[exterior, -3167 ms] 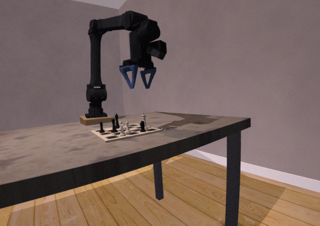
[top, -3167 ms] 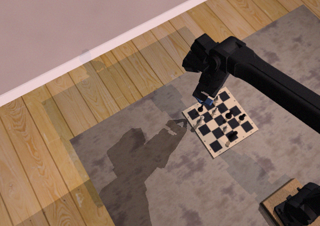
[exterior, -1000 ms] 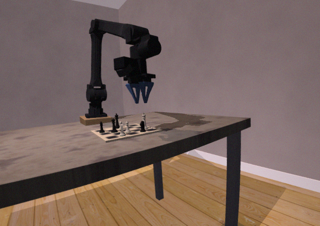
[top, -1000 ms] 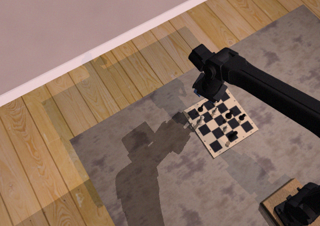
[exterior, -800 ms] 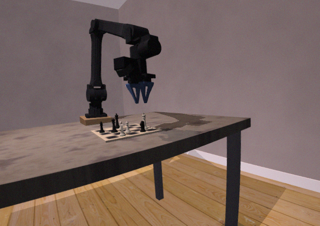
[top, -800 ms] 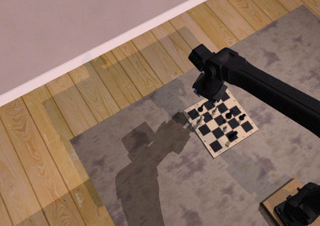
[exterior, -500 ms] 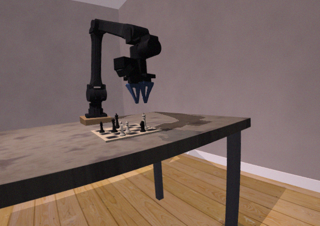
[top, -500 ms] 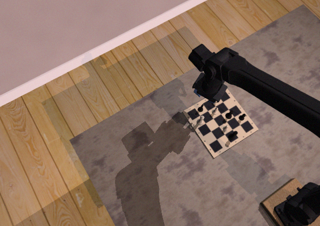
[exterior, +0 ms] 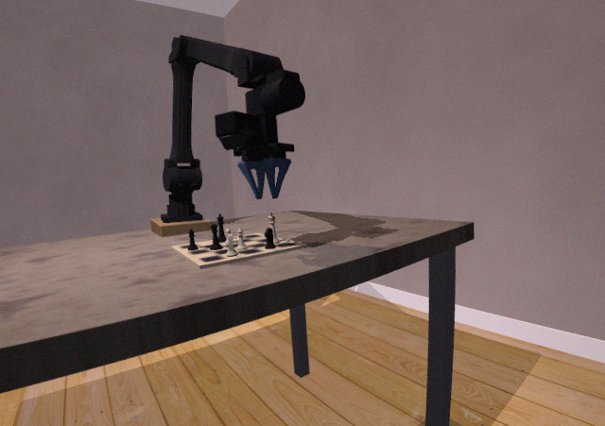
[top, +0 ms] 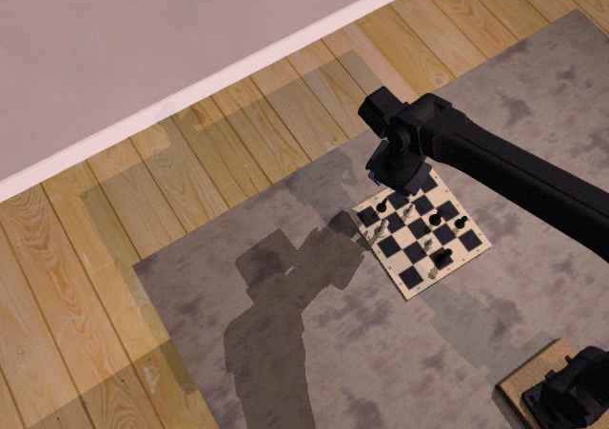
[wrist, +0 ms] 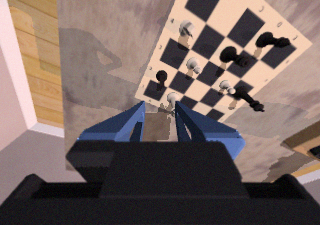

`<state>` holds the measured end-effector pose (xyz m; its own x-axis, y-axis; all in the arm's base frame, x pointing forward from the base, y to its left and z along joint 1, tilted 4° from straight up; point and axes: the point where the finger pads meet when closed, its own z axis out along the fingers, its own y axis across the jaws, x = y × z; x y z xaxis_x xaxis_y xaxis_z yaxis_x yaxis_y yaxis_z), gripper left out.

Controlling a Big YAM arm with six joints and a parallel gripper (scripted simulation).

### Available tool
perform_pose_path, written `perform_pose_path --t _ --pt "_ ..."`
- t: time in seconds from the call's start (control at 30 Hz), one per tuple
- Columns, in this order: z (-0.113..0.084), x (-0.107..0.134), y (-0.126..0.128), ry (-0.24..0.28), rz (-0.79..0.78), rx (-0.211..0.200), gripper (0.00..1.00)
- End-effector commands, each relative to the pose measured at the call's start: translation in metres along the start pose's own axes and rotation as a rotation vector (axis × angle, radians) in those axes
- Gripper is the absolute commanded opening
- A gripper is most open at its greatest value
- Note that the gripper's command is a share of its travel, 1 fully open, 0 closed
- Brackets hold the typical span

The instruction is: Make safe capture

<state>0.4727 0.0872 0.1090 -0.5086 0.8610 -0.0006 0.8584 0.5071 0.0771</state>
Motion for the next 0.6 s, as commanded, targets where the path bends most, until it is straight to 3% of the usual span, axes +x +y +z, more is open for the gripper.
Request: perform_pose_path --t 0.0,0.4,0.47,0.5,0.57 --pt "0.006 0.002 0.002 -0.007 0.006 -0.008 0.37" --pt "0.026 0.003 0.002 -0.006 0.005 -0.004 0.37" --pt "0.026 0.003 0.002 -0.006 0.005 -0.004 0.37" --pt "0.015 0.002 0.004 -0.015 0.006 -0.03 0.37" --pt "0.03 0.003 0.002 -0.006 0.007 -0.006 0.37"
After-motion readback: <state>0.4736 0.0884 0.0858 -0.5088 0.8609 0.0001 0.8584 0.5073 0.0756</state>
